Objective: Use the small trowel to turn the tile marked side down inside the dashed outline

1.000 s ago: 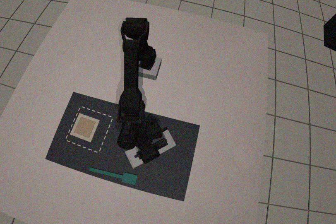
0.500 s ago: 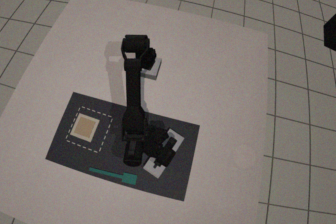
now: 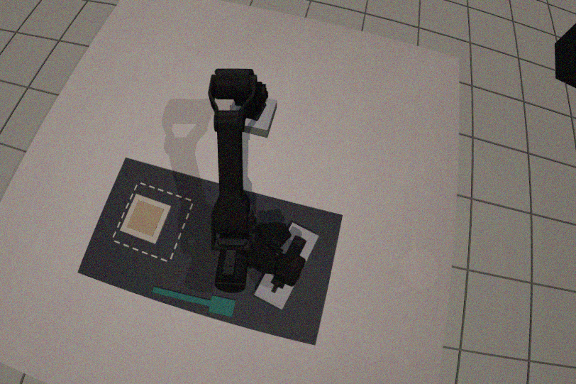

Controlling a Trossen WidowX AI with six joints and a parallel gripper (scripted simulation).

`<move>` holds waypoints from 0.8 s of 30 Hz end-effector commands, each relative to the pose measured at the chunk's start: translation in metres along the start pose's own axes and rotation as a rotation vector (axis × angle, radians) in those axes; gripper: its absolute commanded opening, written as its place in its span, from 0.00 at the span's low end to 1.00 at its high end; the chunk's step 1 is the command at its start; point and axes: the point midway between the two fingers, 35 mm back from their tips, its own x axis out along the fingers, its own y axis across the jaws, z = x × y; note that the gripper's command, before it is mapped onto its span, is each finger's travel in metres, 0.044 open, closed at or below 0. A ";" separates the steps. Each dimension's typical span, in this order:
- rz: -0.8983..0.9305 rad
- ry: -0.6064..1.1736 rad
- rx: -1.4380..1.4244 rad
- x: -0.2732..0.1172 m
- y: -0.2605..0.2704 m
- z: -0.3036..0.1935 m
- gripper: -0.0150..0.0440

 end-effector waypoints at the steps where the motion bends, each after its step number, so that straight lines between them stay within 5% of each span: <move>1: -0.009 -0.003 -0.008 0.004 0.002 -0.001 0.25; 19: -0.005 -0.003 -0.008 0.021 0.022 -0.001 0.25; 24: -0.005 -0.003 -0.008 0.021 0.022 -0.001 0.48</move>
